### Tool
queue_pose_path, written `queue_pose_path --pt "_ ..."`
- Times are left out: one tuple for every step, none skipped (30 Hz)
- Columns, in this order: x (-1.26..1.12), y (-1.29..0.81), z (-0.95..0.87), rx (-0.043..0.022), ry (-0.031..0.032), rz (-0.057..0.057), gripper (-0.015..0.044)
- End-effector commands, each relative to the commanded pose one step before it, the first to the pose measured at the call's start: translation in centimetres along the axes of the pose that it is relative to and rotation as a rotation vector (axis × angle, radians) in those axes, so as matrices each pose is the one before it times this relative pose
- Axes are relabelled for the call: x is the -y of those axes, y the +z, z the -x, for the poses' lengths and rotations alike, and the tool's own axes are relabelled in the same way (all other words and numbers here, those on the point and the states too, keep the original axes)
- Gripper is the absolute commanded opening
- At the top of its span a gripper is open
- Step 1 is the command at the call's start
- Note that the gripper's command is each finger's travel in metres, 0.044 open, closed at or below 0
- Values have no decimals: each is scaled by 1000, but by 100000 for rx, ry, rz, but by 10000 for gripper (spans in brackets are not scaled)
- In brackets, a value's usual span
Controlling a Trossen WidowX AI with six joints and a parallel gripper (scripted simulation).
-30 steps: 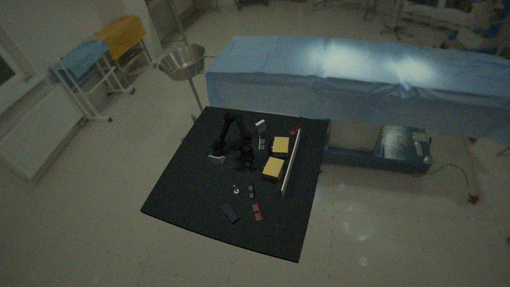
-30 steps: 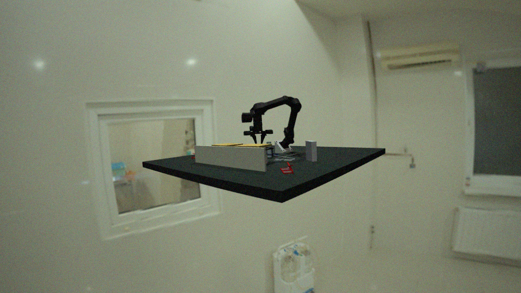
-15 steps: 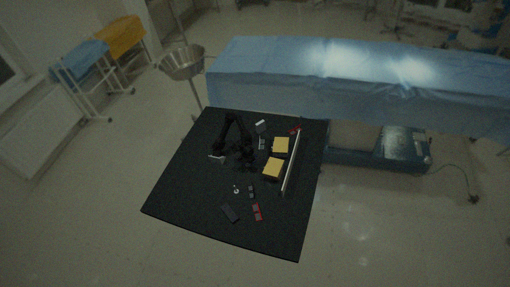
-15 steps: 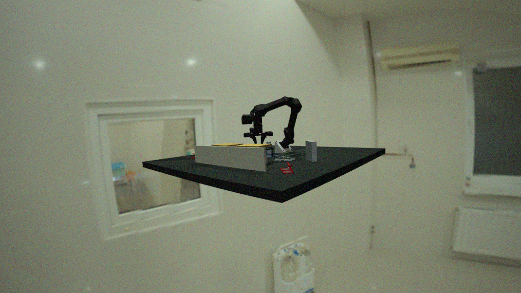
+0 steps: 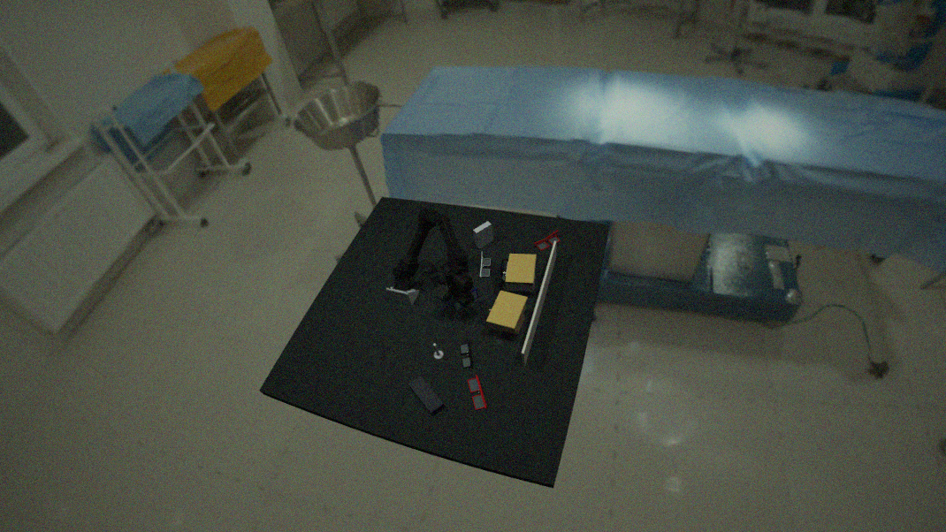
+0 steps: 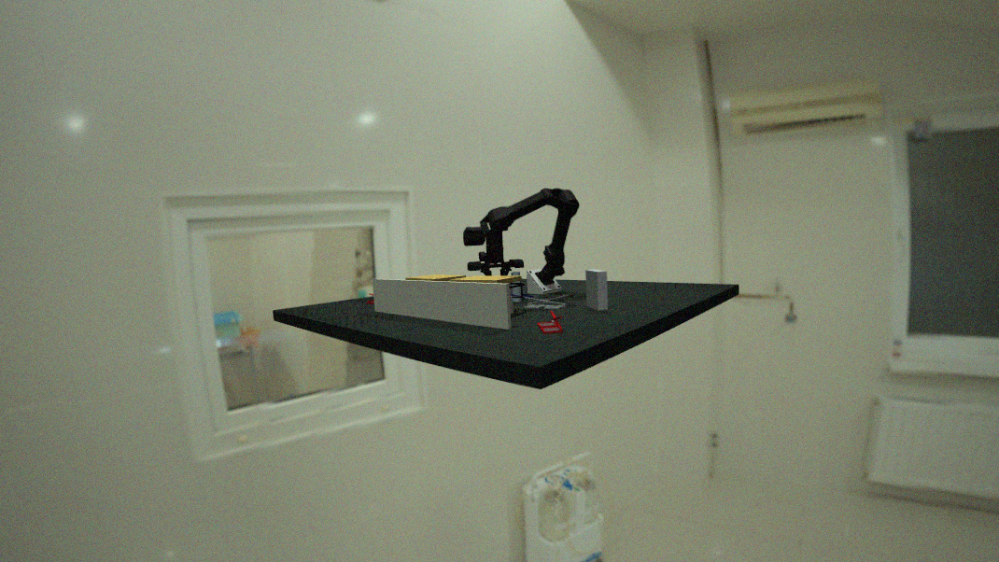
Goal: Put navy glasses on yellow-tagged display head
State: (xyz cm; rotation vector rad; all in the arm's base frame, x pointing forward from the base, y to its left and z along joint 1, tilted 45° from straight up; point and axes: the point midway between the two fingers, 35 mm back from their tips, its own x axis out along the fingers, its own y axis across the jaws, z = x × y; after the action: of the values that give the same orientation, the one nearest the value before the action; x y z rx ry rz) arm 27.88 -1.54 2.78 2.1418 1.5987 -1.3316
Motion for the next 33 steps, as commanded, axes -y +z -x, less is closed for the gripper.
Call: queue_pose_path --pt "29 -7 -561 -465 -84 -647 140" --pt "11 0 -162 -13 -9 3 140" --pt "12 0 -161 -14 -10 3 140" --pt "13 0 -161 -15 -11 4 140" --pt "14 1 -161 -16 -12 4 140" --pt "15 1 -160 -17 -13 4 140" --pt "16 1 -160 -18 -14 4 140" --pt "17 1 -160 -18 -15 4 140" --pt "18 1 -160 -19 -16 4 140" --pt "19 1 -159 -20 -17 4 140" --pt "16 1 -127 -16 -15 4 140" --pt "10 1 -77 -10 -9 2 140" --pt "3 0 -26 -3 -3 1 140" --pt "0 0 0 0 0 0 140" --pt "0 0 0 0 0 0 140" --pt "0 0 0 0 0 0 140" --pt "0 0 0 0 0 0 140" --pt "0 0 0 0 0 0 140" --pt "0 0 0 0 0 0 140" --pt "0 0 0 0 0 0 140" --pt "0 0 0 0 0 0 140" --pt "0 0 0 0 0 0 140" --pt "0 0 0 0 0 0 140" --pt "0 0 0 0 0 0 140" --pt "0 0 0 0 0 0 140" --pt "0 0 0 0 0 0 140" --pt "0 0 0 0 0 0 140" --pt "0 0 0 0 0 0 140" --pt "0 0 0 0 0 0 140" --pt "0 0 0 0 0 0 140" --pt "0 0 0 0 0 0 140" --pt "0 0 0 0 0 0 140" --pt "0 0 0 0 0 0 140"
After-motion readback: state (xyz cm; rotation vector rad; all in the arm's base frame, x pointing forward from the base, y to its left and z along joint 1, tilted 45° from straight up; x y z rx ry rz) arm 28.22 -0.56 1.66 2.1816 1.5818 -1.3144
